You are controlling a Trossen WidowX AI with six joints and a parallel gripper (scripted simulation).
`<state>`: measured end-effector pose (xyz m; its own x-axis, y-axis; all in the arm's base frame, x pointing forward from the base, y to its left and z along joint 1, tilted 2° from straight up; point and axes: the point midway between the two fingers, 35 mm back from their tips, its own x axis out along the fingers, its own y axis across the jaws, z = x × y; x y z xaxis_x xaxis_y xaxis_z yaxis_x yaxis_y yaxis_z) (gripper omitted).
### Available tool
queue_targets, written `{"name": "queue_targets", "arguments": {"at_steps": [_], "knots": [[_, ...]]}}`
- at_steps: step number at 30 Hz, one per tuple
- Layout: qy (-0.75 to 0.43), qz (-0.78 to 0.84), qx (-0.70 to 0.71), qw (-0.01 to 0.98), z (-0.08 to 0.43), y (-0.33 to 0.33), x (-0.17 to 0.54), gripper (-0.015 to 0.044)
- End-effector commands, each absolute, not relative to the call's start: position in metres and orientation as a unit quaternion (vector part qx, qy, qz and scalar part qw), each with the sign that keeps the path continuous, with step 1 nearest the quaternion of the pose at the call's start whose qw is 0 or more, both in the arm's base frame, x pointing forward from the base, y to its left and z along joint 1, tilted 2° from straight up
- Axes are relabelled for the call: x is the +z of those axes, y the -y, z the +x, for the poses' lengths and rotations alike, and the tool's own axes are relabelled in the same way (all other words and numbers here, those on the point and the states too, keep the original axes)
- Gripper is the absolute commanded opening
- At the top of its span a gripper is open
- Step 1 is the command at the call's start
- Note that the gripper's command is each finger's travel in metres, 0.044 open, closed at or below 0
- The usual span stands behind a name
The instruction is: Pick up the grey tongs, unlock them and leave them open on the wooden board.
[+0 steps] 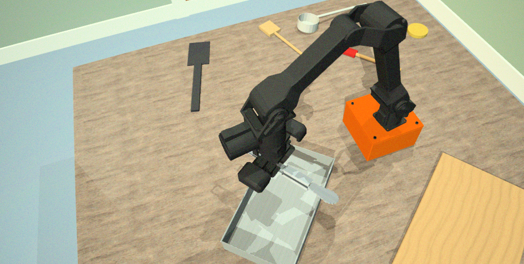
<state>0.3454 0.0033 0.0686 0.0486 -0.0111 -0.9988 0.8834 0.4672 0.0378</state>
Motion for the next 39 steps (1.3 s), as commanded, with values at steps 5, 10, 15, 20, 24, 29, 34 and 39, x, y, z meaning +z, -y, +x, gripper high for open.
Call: {"name": "queue_targets", "arguments": {"at_steps": [5,10,15,20,24,29,34,39], "knots": [[-0.616,0.320,-0.305,0.653,0.342,-0.055,0.081,-0.0150],[-0.629,0.291,-0.275,0.666,0.336,-0.084,0.087,-0.0150],[-0.642,0.265,-0.246,0.677,0.327,-0.112,0.092,-0.0150],[-0.652,0.234,-0.215,0.688,0.316,-0.139,0.098,-0.0150],[-0.660,0.209,-0.191,0.696,0.306,-0.159,0.103,-0.0150],[-0.669,0.177,-0.159,0.704,0.291,-0.184,0.110,-0.0150],[-0.676,0.145,-0.128,0.711,0.274,-0.207,0.116,-0.0150],[-0.680,0.123,-0.106,0.715,0.261,-0.222,0.120,-0.0150]]}}
